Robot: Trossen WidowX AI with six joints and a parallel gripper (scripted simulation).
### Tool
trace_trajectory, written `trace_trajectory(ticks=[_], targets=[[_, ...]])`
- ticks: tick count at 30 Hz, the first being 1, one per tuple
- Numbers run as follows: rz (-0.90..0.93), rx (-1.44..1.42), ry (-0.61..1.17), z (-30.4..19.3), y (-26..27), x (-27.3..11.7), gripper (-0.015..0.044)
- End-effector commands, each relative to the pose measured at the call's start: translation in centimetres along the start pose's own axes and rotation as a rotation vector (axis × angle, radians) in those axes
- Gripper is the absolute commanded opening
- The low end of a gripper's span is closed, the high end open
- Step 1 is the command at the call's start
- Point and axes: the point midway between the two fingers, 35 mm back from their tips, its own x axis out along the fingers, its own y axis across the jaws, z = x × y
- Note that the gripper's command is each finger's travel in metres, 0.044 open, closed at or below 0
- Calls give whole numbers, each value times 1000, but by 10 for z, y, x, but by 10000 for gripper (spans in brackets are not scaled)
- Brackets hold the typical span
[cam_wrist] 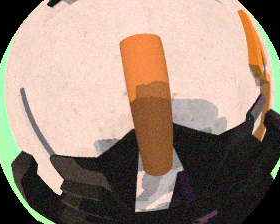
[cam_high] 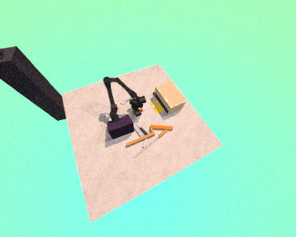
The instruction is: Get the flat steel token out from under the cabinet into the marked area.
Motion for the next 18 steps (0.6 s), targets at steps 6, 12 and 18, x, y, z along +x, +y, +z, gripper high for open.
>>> trace_trajectory(ticks=[6, 12, 18], targets=[[0, 50, 1, 0, 4, -1, 0], [0, 93, 1, 0, 5, -1, 0], [0, 136, 2, 0, 7, -1, 0]])
